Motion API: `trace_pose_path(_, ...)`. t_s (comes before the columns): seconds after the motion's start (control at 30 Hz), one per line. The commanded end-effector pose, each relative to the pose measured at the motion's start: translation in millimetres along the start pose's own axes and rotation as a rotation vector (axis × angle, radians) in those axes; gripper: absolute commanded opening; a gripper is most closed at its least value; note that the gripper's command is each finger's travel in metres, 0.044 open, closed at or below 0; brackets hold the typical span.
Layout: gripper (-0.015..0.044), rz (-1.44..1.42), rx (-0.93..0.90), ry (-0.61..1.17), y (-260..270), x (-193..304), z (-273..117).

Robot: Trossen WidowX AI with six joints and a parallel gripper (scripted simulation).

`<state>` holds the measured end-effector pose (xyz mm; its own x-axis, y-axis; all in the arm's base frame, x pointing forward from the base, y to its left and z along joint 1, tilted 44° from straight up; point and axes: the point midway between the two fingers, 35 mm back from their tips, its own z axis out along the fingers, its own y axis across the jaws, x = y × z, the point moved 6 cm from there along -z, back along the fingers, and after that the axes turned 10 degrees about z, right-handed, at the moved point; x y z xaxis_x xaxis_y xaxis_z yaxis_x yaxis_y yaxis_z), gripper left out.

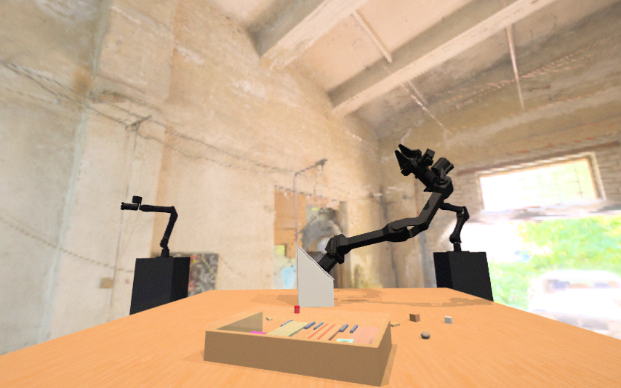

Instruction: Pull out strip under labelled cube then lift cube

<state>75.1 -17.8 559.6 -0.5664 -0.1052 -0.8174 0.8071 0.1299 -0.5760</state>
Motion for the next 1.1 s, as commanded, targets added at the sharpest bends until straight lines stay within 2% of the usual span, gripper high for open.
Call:
trace_pose_path(0.0, 0.0400, 0.000, 0.006, 0.006, -0.8, 1.2, 0.5)
trace_pose_path(0.1, 0.0400, 0.029, 0.028, 0.054, -15.5, 17.2, 12.2)
trace_pose_path(0.27, 0.0400, 0.170, -0.132, 0.012, -43.3, 45.2, 59.6)
trace_pose_path(0.43, 0.0400, 0.281, -0.306, -0.011, -44.3, 71.6, 110.8)
trace_pose_path(0.8, 0.0400, 0.460, -0.614, -0.014, 4.4, 100.4, 190.8)
trace_pose_path(0.97, 0.0400, 0.534, -0.740, 0.010, 40.3, 116.8, 224.2)
trace_pose_path(1.07, 0.0400, 0.609, -0.802, 0.082, 70.7, 127.7, 239.8)
